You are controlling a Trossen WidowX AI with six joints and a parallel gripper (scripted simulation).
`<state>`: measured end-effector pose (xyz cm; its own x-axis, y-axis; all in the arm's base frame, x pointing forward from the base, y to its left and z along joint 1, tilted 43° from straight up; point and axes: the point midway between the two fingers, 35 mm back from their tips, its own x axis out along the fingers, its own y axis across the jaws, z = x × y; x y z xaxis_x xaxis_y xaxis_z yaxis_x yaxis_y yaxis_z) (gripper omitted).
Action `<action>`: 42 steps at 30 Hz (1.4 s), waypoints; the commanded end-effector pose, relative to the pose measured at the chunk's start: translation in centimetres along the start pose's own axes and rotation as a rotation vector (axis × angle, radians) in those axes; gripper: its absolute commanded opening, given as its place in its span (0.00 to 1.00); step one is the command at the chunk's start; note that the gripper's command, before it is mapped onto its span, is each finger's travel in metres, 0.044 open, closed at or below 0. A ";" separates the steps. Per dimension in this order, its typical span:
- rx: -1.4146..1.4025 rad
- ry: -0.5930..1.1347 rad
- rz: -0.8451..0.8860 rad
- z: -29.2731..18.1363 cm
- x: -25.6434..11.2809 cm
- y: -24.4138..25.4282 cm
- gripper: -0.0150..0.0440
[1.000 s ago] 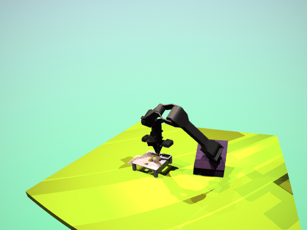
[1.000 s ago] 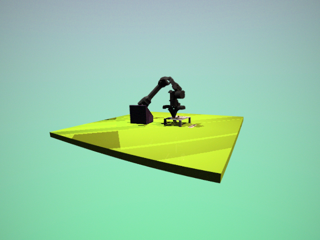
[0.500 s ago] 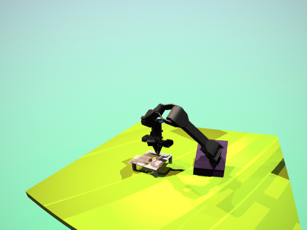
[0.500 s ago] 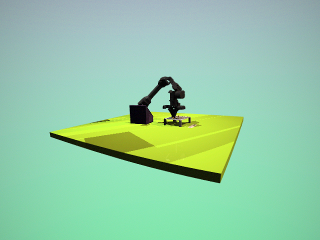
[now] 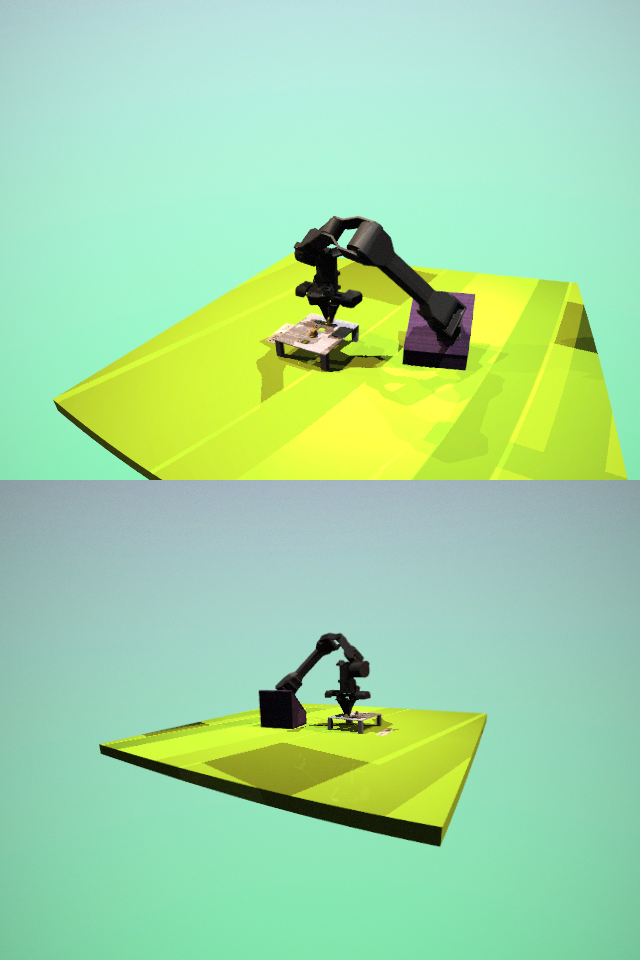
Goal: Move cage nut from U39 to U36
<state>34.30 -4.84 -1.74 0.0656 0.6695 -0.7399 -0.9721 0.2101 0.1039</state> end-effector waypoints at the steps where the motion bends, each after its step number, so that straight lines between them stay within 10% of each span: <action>1: -0.006 0.000 0.002 0.0 0.0 0.1 0.30; 42: -0.007 0.000 -0.016 0.0 -0.2 0.5 0.30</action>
<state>33.93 -4.93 -1.59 0.0780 0.6656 -0.7422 -0.9736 0.2111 0.0870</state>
